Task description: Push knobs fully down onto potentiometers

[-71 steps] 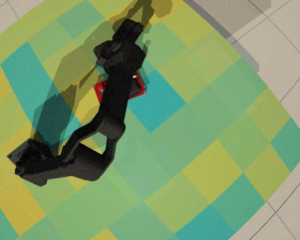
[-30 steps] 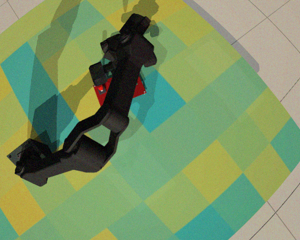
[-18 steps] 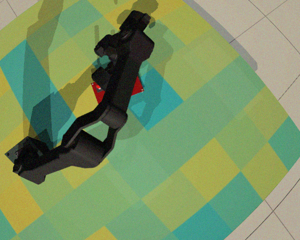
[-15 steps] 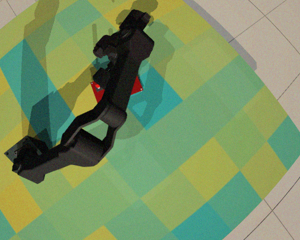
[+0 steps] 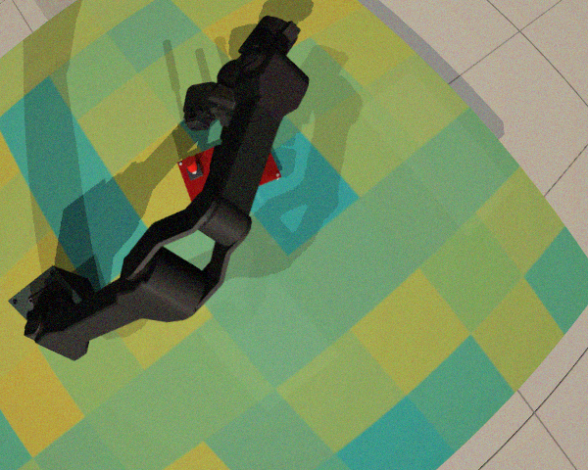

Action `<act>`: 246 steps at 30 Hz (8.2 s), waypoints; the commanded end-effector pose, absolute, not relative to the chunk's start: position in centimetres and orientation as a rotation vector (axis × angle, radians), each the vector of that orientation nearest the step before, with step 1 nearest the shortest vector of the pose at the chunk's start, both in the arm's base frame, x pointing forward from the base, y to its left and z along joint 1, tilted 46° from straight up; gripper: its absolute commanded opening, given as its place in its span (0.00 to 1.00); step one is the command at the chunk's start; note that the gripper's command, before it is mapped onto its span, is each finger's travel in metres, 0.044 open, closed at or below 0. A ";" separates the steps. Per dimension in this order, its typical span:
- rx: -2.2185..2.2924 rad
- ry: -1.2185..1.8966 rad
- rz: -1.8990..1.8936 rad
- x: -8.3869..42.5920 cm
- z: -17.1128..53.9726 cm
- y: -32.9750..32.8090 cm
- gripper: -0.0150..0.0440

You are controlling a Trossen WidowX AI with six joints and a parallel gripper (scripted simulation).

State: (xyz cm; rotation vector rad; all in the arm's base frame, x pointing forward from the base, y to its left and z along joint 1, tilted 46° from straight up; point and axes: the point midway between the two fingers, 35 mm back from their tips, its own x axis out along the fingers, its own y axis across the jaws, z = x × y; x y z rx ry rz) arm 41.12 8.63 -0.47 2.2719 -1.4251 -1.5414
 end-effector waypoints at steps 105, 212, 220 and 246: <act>1.856 -0.766 -1.666 42.4 -3.0 5.4 0.25; 1.856 -0.766 -1.666 42.5 -3.5 4.9 0.25; 1.856 -0.766 -1.666 42.5 -3.5 4.9 0.25; 1.844 -0.767 -1.669 42.2 -2.6 5.7 0.34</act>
